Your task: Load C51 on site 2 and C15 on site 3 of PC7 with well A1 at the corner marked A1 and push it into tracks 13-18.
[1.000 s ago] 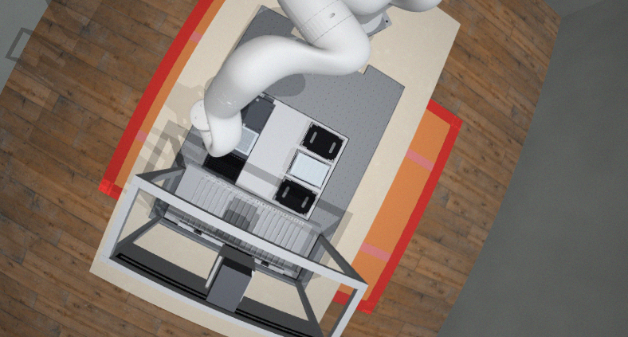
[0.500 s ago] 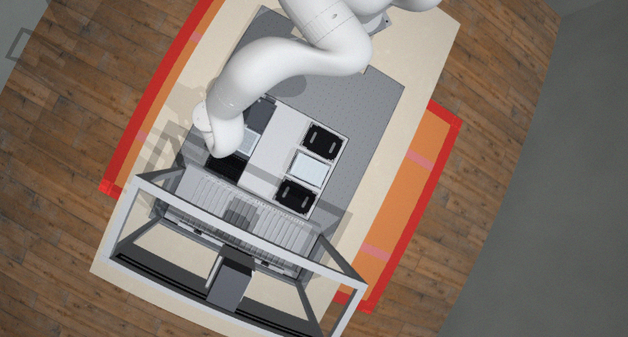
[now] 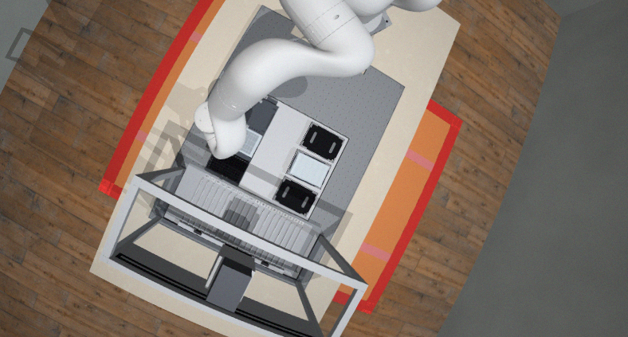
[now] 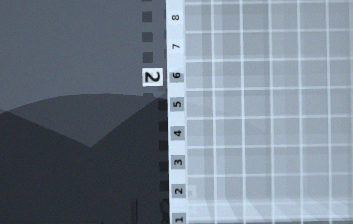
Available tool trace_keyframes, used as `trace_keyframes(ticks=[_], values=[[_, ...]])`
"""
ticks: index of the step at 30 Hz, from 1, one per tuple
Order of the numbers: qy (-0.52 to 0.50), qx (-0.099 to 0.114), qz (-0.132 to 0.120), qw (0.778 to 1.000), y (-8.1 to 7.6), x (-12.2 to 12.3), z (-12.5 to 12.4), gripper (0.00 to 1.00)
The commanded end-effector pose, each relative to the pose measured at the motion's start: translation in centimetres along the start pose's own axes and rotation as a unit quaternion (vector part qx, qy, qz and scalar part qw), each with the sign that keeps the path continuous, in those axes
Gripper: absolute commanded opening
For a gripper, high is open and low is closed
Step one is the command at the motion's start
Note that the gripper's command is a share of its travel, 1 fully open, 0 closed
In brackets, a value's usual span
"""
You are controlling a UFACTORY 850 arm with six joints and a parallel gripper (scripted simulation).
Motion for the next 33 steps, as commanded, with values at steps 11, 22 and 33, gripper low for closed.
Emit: trace_keyframes(ticks=[11, 22, 33], values=[[0.0, 0.001, 0.0, 1.0, -0.08, -0.51, 0.14, 1.0], [0.0, 0.001, 0.0, 1.0, -0.08, -0.96, 0.21, 1.0], [0.0, 0.001, 0.0, 1.0, -0.08, -1.03, 0.22, 1.0]])
Point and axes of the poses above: the point where the finger pads meet when closed, its own y axis out along the fingers, its own z axis across the jaws, x = y × z, the point moved 9 cm from there along -y, back along the fingers, and after that the axes turned 8 degrees about -y, right-handed, at the moved point
